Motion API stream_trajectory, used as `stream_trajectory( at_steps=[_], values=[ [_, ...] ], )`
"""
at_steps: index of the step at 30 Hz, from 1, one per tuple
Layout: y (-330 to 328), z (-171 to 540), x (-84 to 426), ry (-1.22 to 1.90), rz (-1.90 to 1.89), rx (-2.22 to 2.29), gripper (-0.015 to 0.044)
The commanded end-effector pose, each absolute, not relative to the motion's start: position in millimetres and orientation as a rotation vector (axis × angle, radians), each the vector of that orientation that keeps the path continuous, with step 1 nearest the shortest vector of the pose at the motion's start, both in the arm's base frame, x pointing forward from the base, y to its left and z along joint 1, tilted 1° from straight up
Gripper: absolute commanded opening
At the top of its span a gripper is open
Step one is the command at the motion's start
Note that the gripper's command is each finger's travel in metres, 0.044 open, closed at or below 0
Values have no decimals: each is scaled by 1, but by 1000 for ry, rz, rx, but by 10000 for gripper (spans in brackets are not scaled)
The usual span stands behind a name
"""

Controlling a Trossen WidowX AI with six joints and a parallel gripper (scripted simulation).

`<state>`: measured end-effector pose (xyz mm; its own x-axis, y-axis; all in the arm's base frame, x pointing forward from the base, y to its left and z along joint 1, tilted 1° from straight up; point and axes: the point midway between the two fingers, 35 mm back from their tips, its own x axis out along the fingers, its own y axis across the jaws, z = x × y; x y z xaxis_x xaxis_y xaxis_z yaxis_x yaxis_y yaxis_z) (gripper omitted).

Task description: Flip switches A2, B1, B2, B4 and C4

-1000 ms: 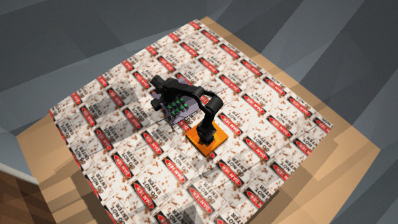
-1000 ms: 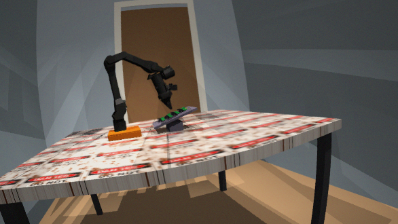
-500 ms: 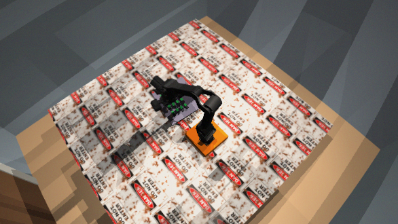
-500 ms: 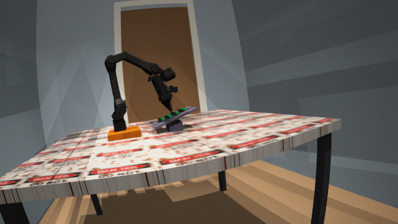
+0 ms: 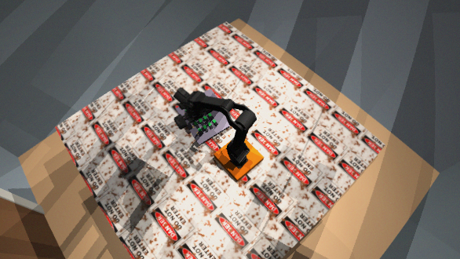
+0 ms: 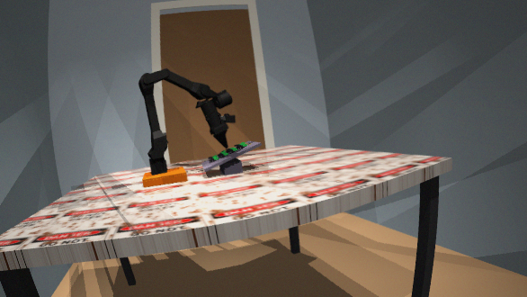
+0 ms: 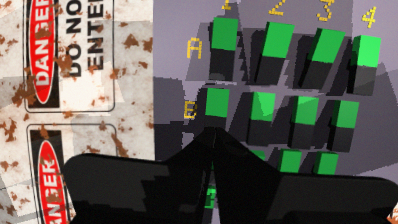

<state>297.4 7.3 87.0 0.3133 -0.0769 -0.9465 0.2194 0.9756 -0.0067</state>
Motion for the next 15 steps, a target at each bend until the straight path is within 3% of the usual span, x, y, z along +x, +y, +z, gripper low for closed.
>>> stream_trajectory(
  at_steps=[1,15],
  values=[
    [7,86,297,1240,-195,124,0],
    [7,85,298,1240,-195,124,0]
  ],
)
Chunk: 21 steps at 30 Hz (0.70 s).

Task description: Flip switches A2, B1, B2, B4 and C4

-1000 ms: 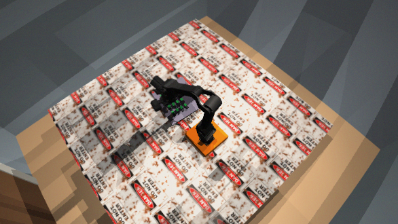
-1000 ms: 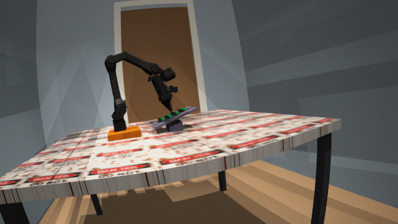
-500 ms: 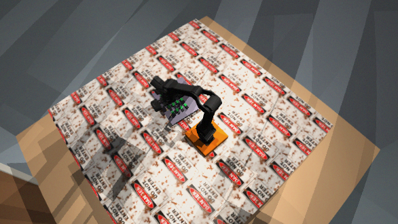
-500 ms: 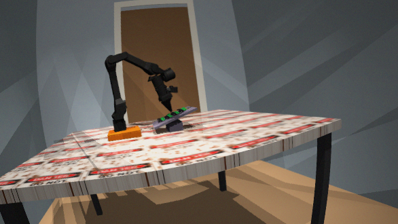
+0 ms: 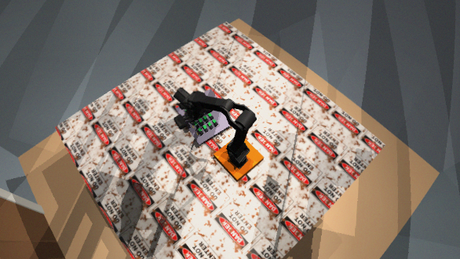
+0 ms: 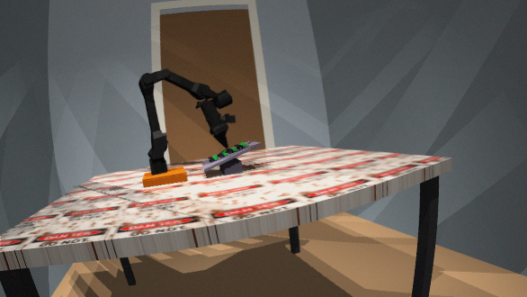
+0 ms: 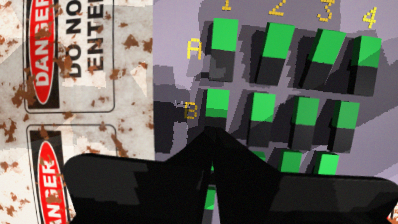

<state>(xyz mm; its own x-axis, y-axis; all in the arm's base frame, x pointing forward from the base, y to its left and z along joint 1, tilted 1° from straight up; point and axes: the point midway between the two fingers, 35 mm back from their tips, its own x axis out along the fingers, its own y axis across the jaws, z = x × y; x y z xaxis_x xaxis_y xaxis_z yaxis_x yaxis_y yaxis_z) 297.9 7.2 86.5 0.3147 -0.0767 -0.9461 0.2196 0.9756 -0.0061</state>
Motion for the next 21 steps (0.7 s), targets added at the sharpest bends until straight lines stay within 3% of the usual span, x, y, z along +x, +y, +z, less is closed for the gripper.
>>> stream_trajectory(
  at_steps=[1,21],
  values=[
    [7,84,298,1240,-195,124,0],
    [7,82,299,1240,-195,124,0]
  ],
)
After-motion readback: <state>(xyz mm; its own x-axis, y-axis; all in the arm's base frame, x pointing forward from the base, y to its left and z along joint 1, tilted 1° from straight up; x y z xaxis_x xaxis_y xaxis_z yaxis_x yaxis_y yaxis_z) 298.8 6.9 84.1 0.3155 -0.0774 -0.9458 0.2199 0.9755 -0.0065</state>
